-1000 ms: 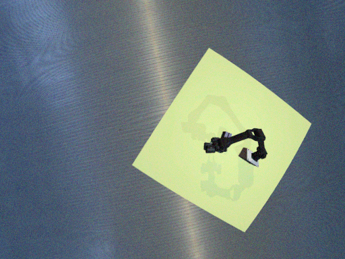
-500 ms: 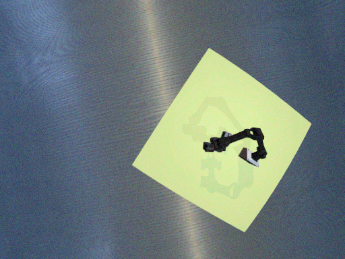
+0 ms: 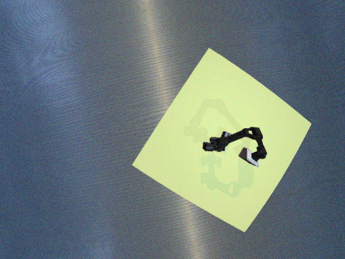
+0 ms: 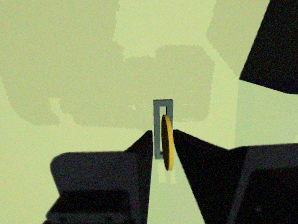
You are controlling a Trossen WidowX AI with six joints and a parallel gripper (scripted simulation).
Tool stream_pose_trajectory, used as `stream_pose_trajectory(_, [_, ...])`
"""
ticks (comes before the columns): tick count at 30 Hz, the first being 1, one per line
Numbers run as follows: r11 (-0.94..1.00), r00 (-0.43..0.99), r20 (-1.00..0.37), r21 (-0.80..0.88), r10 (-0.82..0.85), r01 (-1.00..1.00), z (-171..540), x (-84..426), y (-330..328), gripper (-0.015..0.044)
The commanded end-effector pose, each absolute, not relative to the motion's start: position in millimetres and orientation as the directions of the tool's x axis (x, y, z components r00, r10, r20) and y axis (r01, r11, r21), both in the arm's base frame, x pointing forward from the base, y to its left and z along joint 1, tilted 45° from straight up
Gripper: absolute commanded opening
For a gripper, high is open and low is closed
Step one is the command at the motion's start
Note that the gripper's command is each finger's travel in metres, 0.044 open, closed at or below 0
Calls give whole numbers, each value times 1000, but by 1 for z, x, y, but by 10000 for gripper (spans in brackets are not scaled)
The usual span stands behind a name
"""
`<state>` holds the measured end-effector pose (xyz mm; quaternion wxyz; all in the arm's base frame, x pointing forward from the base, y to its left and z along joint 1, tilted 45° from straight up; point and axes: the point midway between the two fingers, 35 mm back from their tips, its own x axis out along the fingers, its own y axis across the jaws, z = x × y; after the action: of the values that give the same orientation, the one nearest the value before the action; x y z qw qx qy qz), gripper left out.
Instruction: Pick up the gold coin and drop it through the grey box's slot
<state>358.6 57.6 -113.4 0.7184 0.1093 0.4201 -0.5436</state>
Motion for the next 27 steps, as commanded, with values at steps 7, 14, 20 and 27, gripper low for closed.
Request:
stream_pose_trajectory(7, [386, 53, -719, -309, -693, 869, -116, 356, 56, 0])
stream_pose_trajectory(14, [403, 61, -722, -312, -689, 860, -113, 357, 59, 0])
stream_pose_trajectory(20, [418, 68, -726, -314, -685, 852, -104, 359, 70, 0])
stream_pose_trajectory(27, [412, 64, -726, -313, -685, 856, -92, 359, 82, 0])
